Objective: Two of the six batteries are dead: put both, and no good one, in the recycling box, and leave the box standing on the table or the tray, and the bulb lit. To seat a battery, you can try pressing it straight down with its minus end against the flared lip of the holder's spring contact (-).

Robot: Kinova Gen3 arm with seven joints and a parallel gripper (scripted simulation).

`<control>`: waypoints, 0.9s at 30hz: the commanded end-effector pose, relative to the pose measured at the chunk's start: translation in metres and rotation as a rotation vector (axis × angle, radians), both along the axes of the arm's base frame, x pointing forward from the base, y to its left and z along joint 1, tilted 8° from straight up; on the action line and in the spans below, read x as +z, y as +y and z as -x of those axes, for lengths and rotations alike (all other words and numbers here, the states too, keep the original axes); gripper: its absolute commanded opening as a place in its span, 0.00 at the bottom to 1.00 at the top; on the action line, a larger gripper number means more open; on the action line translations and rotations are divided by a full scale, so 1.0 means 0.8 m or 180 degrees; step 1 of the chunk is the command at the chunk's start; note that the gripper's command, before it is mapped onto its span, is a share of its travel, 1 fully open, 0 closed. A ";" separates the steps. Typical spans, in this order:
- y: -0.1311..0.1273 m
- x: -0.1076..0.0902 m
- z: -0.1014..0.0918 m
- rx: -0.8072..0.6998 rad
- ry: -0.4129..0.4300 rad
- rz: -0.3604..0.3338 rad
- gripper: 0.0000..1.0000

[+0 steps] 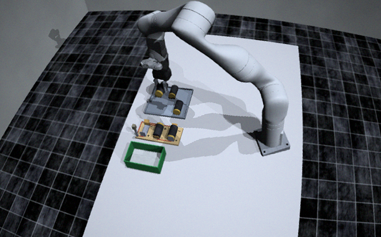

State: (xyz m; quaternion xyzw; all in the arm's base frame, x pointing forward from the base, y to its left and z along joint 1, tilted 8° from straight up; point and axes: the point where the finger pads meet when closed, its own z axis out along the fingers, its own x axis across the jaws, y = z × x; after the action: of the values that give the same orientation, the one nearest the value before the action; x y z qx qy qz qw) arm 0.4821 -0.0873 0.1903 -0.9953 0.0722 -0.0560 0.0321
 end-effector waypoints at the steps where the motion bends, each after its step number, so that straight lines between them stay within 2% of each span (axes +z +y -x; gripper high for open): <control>1: -0.002 0.001 -0.001 0.0043 -0.0012 0.0005 0.57; 27: -0.002 0.001 -0.001 0.0394 -0.0032 0.0047 0.57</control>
State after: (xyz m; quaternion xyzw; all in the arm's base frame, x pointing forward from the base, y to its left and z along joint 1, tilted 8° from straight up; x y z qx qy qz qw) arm 0.4822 -0.0881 0.1904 -0.9978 0.0111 -0.0582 0.0286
